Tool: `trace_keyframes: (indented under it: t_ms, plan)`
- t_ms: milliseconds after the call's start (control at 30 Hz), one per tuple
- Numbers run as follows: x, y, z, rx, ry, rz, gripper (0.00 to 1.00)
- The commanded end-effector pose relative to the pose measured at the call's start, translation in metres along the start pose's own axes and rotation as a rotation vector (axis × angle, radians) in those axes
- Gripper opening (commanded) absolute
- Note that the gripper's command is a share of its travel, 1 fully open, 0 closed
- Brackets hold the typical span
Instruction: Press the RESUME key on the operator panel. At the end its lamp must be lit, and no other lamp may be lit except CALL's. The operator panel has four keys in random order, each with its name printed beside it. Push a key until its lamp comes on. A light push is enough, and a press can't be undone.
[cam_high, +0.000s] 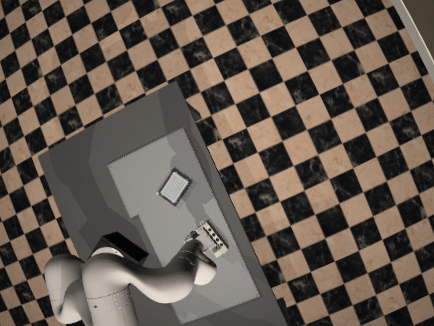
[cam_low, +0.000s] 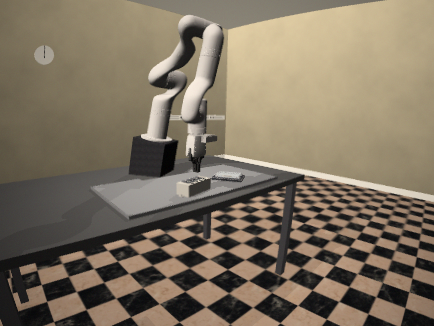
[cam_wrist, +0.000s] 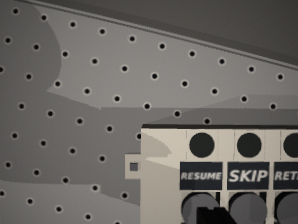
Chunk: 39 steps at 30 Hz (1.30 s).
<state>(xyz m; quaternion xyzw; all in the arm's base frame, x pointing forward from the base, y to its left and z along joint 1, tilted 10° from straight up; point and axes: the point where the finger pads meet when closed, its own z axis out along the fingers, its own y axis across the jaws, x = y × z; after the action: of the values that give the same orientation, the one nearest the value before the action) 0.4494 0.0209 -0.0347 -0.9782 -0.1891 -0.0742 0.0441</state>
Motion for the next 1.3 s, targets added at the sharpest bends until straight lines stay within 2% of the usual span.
trace_keyframes:
  t_ms: [0, 1267]
  plan:
    - [0.001, 0.0, 0.002, -0.001, 0.001, 0.0, 0.0]
    - [0.001, 0.0, 0.025, -0.001, 0.001, 0.0, 0.0]
